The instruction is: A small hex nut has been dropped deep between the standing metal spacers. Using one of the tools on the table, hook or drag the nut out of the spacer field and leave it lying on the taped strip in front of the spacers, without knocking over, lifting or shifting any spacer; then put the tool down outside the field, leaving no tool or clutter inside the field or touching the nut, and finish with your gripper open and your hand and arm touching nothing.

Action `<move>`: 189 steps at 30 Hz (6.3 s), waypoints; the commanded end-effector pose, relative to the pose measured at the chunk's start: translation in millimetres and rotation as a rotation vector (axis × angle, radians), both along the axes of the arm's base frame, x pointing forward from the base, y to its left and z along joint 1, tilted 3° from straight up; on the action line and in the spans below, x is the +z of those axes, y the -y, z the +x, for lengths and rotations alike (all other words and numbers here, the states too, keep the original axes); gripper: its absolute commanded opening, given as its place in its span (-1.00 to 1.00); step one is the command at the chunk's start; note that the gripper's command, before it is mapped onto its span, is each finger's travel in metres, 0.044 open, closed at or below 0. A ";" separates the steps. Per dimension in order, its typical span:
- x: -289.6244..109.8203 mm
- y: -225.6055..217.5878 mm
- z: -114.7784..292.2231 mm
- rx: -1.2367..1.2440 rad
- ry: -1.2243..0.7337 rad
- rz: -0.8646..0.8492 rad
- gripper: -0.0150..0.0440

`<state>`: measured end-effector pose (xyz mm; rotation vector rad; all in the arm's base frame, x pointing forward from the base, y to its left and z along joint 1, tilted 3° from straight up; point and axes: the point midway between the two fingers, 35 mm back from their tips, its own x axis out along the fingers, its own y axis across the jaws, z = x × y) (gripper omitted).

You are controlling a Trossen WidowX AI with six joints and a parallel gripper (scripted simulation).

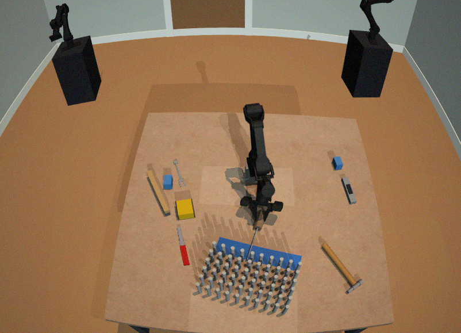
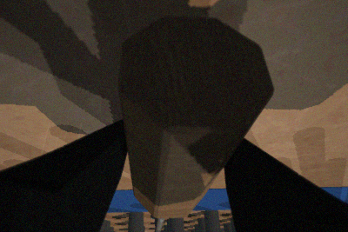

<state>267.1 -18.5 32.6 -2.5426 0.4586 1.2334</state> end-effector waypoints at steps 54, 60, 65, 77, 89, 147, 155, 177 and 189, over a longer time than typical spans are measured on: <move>17.8 -5.6 -11.6 -0.007 0.004 0.000 -0.49; 21.7 -5.7 -11.1 -0.007 0.004 -0.001 -0.49; 22.4 -7.1 -13.9 -0.007 0.003 -0.001 -0.49; 24.7 -21.2 -45.7 -0.006 0.001 0.001 -0.49; 55.8 -24.9 -43.2 -0.007 0.002 0.001 -0.49; 172.7 -189.0 -12.4 0.008 -0.092 0.050 -0.49; 173.4 -236.8 -19.9 0.011 -0.083 0.044 -0.49; 157.3 -363.5 -84.0 0.041 -0.005 0.043 -0.49; 150.9 -366.0 -84.1 0.041 -0.004 0.043 -0.49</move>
